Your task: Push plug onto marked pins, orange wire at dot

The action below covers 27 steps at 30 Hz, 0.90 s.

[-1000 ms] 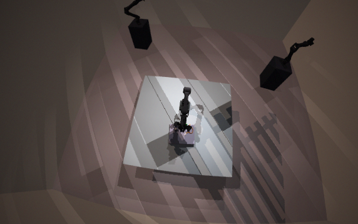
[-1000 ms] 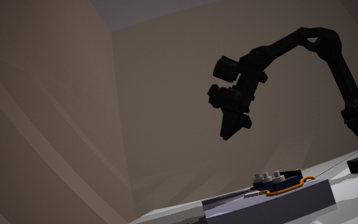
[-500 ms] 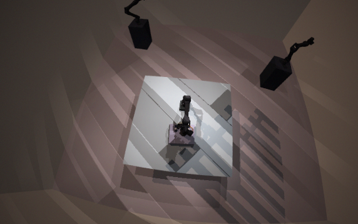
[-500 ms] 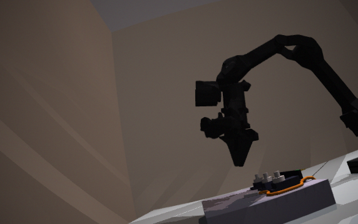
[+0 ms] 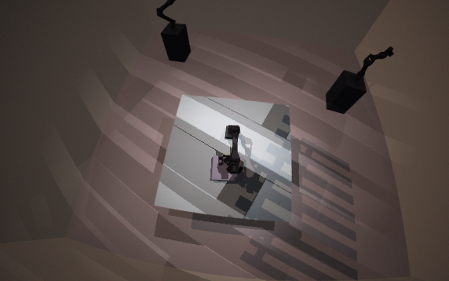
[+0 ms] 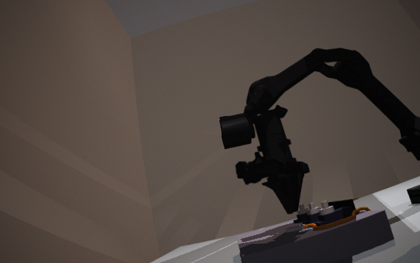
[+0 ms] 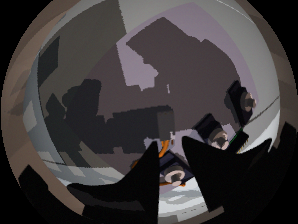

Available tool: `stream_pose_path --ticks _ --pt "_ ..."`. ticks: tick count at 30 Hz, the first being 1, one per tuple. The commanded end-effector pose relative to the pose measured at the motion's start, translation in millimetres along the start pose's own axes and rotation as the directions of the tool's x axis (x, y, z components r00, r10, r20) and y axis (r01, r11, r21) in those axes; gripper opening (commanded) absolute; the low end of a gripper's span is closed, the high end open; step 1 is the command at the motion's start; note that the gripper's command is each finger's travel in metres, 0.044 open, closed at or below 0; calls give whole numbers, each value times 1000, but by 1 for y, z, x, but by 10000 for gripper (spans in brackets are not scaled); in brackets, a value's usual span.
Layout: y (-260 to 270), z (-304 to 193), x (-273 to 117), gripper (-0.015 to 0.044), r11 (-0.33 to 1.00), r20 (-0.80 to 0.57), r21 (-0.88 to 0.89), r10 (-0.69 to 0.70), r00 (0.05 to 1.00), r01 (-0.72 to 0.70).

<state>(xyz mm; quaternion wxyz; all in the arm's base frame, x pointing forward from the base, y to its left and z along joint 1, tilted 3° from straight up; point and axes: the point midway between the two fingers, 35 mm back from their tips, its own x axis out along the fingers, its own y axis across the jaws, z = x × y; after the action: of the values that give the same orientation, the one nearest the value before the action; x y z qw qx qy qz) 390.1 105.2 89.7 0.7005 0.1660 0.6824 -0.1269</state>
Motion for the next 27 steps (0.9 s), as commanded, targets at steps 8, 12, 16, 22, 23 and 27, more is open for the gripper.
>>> stream_pose_path --ticks 8,12,16,22,23,27 --pt "-2 -3 20 115 1000 -18 5 -9 1000 10" --pt "-2 -4 26 115 1000 -18 5 -9 1000 10" --pt "-2 -4 31 115 1000 -18 5 -9 1000 10" --pt "-2 -4 31 23 1000 -18 5 -9 1000 10" --pt "-2 -4 31 16 1000 -18 5 -9 1000 10" --pt "-2 -4 31 0 1000 -18 5 -9 1000 10"
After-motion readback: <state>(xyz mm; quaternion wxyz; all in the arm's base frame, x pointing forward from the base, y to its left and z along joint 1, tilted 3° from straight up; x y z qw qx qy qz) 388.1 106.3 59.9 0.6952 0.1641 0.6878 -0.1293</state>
